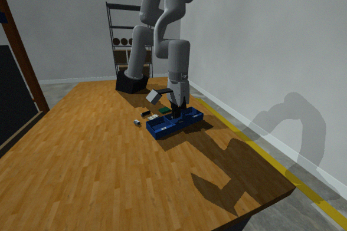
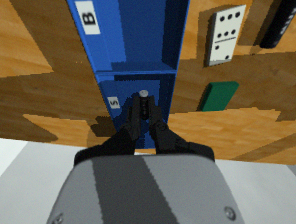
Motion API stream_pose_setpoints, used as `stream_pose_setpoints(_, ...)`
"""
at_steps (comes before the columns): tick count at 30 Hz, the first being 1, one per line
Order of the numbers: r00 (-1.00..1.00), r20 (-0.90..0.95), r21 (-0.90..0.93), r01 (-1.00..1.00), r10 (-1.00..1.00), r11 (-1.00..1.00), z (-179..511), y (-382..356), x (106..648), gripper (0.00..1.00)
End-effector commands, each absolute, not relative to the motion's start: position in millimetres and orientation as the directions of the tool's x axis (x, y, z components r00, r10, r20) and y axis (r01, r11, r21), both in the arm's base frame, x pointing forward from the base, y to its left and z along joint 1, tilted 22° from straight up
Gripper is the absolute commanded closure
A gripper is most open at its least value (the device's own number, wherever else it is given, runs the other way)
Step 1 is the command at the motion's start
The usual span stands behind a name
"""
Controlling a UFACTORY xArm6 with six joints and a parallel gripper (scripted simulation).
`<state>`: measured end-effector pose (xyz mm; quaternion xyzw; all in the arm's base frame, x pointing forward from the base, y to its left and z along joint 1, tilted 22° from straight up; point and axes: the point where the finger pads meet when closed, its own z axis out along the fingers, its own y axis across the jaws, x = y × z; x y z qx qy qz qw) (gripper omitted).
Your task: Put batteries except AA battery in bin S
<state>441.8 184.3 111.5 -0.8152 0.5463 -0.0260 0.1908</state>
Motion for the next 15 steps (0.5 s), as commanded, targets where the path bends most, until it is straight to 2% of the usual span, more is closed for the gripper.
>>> stream_pose_setpoints(1,0.402,-0.167,-0.344,-0.879,-0.9,-0.33,106.4,186.7,445.1,1.0)
stream_pose_setpoints(15,0.402,-0.167,-0.344,-0.879,-0.9,-0.33,99.0,187.4,446.5,1.0)
